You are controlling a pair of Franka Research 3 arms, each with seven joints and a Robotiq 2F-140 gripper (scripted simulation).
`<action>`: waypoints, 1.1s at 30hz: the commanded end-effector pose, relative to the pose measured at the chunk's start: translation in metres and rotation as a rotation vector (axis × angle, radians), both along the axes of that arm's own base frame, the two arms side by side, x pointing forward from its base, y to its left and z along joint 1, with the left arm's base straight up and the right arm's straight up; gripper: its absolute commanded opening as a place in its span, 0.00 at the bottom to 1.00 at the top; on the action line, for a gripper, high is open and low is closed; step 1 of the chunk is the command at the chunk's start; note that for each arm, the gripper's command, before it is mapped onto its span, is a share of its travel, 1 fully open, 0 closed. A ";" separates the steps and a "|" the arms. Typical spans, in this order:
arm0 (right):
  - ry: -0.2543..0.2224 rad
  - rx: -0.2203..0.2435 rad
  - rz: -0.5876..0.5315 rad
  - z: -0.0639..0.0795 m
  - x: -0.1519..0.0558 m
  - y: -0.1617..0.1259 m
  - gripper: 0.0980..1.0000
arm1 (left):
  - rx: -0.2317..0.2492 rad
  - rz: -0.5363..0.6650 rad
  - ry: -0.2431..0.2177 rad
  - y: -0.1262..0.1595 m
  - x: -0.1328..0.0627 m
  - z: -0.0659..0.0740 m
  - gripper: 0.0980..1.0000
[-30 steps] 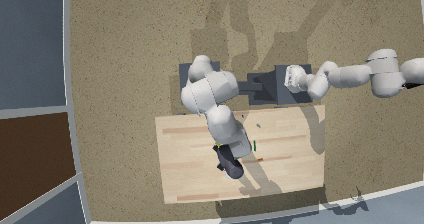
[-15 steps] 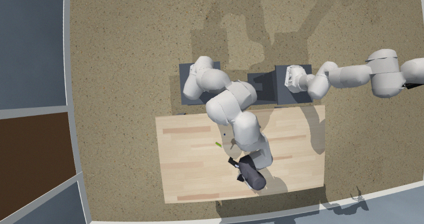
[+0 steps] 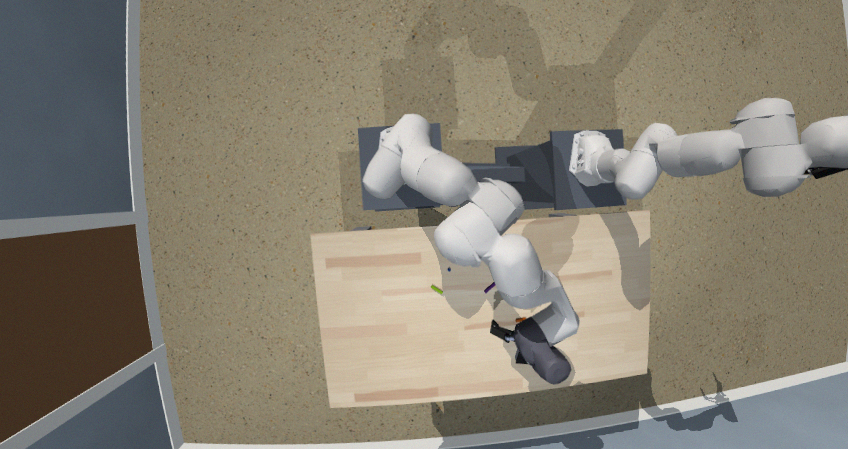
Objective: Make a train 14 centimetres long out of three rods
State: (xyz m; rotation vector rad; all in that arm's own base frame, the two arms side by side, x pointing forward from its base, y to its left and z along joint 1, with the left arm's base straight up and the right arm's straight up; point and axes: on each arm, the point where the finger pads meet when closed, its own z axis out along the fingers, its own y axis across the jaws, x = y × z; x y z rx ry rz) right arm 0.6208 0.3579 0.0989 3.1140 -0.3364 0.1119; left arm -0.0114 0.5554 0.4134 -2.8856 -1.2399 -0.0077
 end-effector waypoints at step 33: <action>0.071 0.008 0.196 -0.019 -0.011 0.051 1.00 | -0.003 -0.003 0.004 -0.001 -0.002 0.000 1.00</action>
